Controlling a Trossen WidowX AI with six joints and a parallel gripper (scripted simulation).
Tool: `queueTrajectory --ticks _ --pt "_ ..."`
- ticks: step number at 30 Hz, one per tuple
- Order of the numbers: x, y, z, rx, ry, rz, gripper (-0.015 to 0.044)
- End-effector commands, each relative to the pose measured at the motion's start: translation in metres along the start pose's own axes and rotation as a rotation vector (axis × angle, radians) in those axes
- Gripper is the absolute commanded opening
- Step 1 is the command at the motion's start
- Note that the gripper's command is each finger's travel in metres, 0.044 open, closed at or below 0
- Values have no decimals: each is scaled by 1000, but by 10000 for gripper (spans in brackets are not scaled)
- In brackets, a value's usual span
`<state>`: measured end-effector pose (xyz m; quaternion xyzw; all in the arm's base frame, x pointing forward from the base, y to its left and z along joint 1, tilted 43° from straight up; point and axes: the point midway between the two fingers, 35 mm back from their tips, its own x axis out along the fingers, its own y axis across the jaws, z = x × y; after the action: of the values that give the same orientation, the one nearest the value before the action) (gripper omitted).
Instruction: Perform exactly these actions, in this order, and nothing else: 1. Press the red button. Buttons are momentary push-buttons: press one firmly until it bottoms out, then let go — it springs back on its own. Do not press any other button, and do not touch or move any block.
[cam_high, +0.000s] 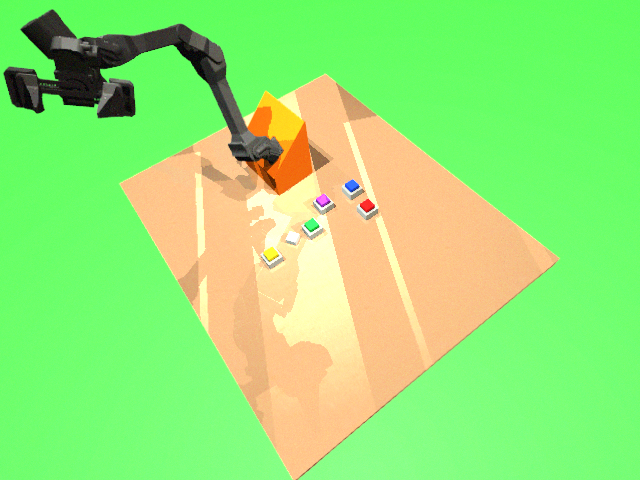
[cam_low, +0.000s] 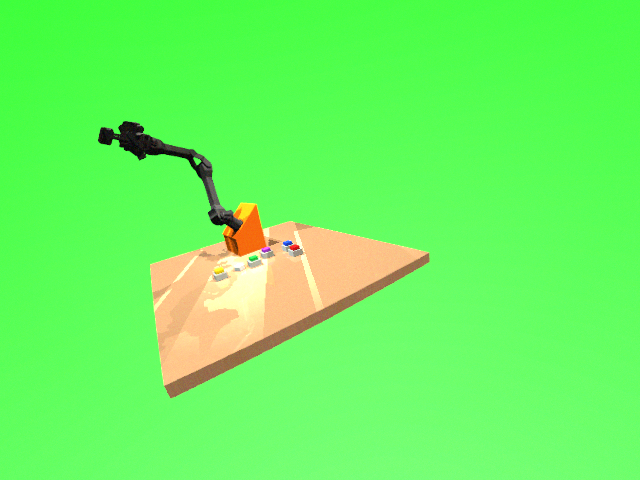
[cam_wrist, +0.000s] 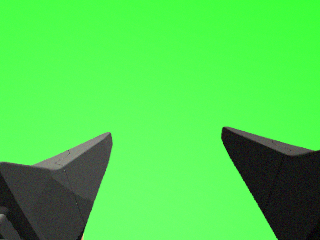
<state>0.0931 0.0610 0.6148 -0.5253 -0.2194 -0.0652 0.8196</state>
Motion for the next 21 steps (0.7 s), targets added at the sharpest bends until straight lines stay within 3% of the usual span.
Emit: queueTrajectory --ticks 1,10,21 --pt "33 6 -64 284 86 54 400" --pt "96 69 -161 732 295 197 400" --pt "148 207 -226 1086 646 409 400"
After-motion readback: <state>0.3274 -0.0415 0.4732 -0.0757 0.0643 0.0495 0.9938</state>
